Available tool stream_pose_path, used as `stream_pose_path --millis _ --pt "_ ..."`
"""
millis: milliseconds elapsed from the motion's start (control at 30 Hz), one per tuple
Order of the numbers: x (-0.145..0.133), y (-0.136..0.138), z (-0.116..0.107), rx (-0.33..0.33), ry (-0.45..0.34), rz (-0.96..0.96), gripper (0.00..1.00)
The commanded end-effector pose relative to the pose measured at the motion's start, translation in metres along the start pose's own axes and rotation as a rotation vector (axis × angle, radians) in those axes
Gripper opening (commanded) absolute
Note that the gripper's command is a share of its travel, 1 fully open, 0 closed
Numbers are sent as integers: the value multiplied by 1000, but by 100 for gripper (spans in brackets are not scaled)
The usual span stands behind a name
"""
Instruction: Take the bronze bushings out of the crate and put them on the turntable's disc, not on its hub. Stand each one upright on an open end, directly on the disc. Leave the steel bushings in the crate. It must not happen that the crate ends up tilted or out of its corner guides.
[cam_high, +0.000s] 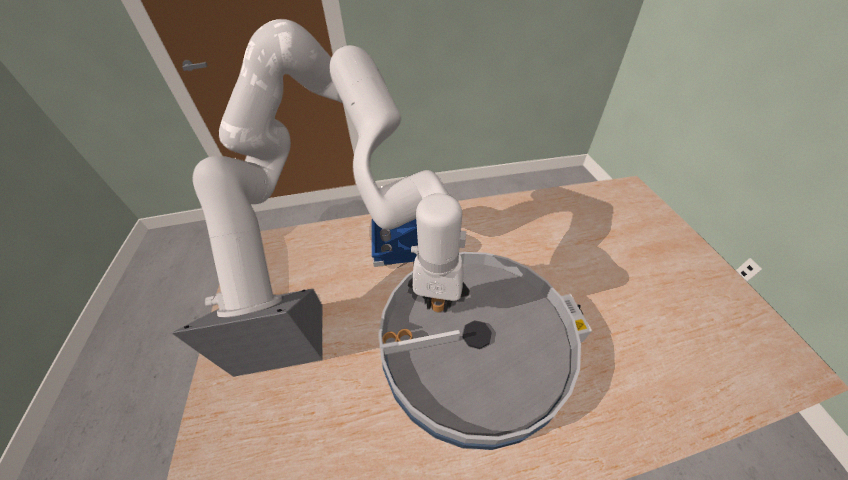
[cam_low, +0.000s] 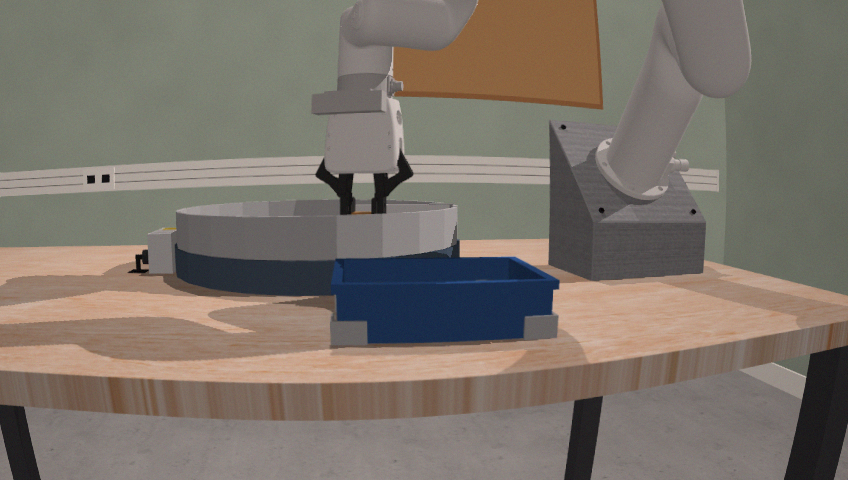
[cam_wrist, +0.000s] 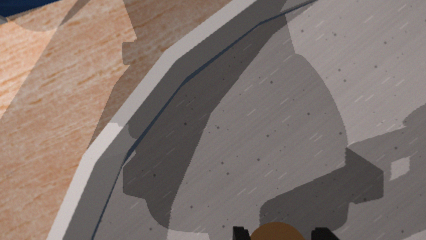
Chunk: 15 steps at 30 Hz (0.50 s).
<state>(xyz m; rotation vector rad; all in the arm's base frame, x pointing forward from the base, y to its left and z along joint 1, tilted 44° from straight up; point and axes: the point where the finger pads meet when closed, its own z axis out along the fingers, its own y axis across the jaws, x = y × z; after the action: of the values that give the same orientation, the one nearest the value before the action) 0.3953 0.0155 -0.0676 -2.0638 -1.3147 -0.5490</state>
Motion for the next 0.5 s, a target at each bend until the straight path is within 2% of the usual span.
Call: stream_pose_path --millis 0,467 --pt "0 1 0 -3 0 -1 0" --pt "0 1 3 -3 0 -1 0"
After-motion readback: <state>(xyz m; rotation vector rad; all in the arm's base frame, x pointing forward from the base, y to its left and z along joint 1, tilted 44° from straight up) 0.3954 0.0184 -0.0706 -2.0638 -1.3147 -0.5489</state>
